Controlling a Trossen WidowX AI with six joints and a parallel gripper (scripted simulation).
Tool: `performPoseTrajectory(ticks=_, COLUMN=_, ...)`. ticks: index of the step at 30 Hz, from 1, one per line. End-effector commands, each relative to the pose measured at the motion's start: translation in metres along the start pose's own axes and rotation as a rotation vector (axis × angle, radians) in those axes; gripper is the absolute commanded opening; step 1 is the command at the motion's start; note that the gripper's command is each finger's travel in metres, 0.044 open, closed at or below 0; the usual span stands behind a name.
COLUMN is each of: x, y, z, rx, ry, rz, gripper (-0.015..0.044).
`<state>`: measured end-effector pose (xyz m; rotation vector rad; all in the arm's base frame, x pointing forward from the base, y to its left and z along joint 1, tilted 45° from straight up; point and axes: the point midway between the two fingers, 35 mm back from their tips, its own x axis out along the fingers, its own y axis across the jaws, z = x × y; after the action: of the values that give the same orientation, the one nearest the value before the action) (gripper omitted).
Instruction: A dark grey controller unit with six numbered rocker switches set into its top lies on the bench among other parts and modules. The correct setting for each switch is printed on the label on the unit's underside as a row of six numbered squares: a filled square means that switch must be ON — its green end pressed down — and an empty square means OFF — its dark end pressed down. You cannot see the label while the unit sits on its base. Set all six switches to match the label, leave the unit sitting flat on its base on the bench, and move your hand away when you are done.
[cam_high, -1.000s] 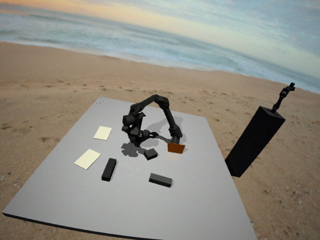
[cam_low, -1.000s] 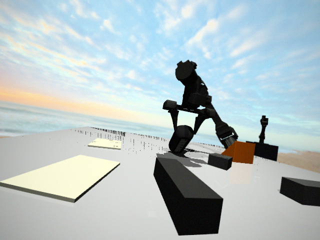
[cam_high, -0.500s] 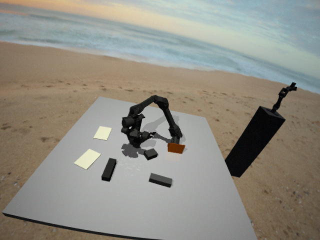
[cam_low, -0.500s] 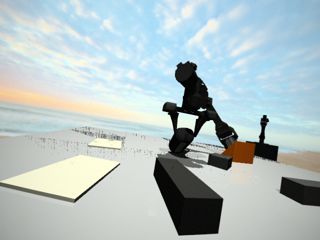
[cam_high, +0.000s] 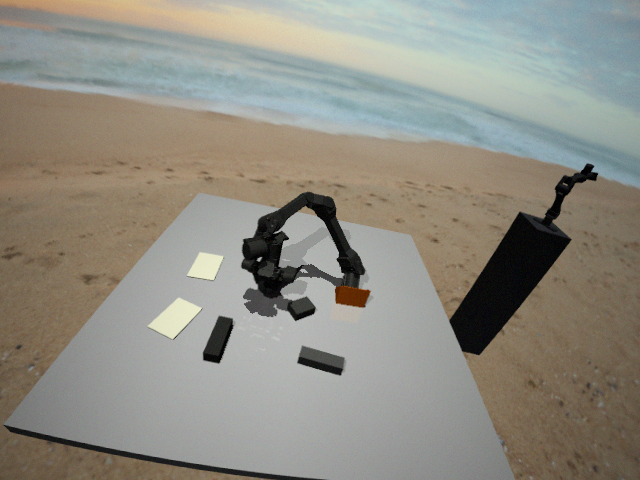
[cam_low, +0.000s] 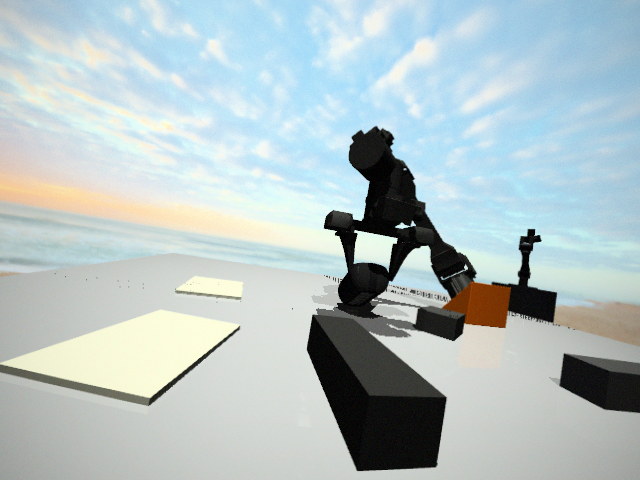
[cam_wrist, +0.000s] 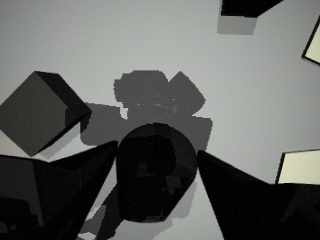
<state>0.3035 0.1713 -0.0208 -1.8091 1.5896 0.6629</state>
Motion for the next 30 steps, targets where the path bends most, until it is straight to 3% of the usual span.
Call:
performPoseTrajectory(ticks=1, x=0.008, y=0.002, z=-0.002, rx=-0.01, ry=0.019, rz=0.008, gripper=0.0338)
performPoseTrajectory(ticks=30, x=0.028, y=0.002, z=0.008, rx=-0.009, ry=0.019, rz=0.008, gripper=0.0338)
